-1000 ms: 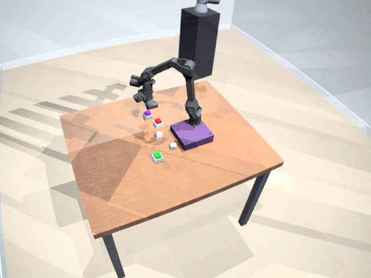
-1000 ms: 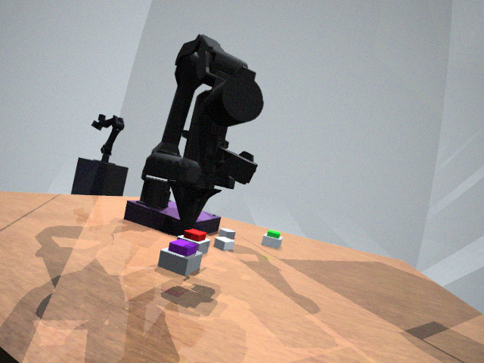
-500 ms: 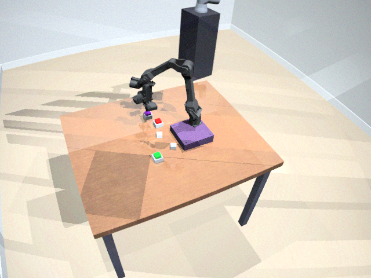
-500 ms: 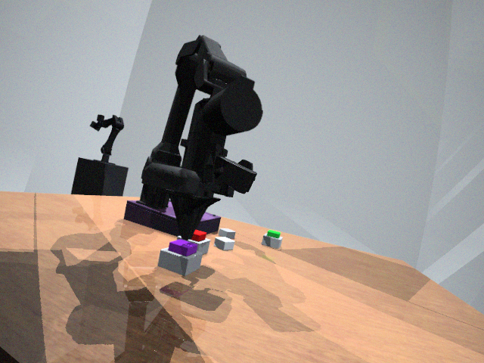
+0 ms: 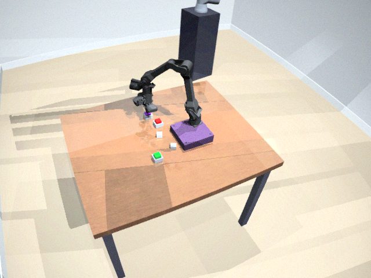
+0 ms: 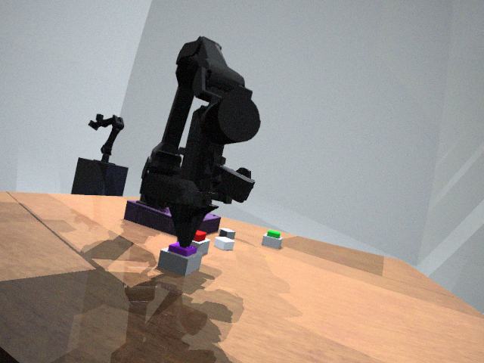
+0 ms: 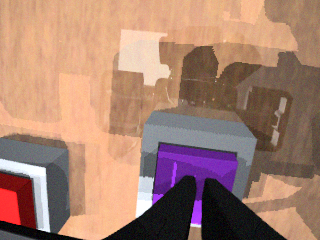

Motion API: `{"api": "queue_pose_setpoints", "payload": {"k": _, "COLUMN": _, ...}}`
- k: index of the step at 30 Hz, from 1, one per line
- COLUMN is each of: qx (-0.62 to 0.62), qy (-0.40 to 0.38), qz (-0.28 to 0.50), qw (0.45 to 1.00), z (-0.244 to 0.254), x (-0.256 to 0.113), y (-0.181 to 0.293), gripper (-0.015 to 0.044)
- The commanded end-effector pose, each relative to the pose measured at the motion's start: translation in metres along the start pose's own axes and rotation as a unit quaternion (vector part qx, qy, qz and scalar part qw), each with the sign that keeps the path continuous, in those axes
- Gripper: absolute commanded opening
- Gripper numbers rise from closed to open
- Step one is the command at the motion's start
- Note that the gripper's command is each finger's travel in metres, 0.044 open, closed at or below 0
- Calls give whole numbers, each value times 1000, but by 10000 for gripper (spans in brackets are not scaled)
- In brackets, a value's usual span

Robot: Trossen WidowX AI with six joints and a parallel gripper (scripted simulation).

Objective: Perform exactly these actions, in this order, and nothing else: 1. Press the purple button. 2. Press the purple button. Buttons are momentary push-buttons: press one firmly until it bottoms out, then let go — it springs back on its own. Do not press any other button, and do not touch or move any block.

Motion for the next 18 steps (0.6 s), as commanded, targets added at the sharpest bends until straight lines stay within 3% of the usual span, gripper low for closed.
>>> {"api": "queue_pose_setpoints", "payload": {"k": 1, "qx": 2, "qy": -2, "qz": 5, "qw": 1000, "z": 1, "x": 3, "y": 2, "gripper": 20}}
{"api": "queue_pose_setpoints", "payload": {"k": 15, "qx": 2, "qy": -2, "qz": 5, "qw": 1000, "z": 1, "x": 3, "y": 2, "gripper": 20}}
{"api": "queue_pose_setpoints", "payload": {"k": 18, "qx": 2, "qy": -1, "qz": 3, "qw": 1000, "z": 1, "x": -20, "y": 1, "gripper": 20}}
Point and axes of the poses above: the point midway between the two fingers, 35 mm back from their tips, its own x axis out along the fingers, its own z axis across the jaws, y = z × x, the point moved 6 cm from there along -x, back along the fingers, and after that the axes turned 3 degrees about x, right-handed, at the moved point
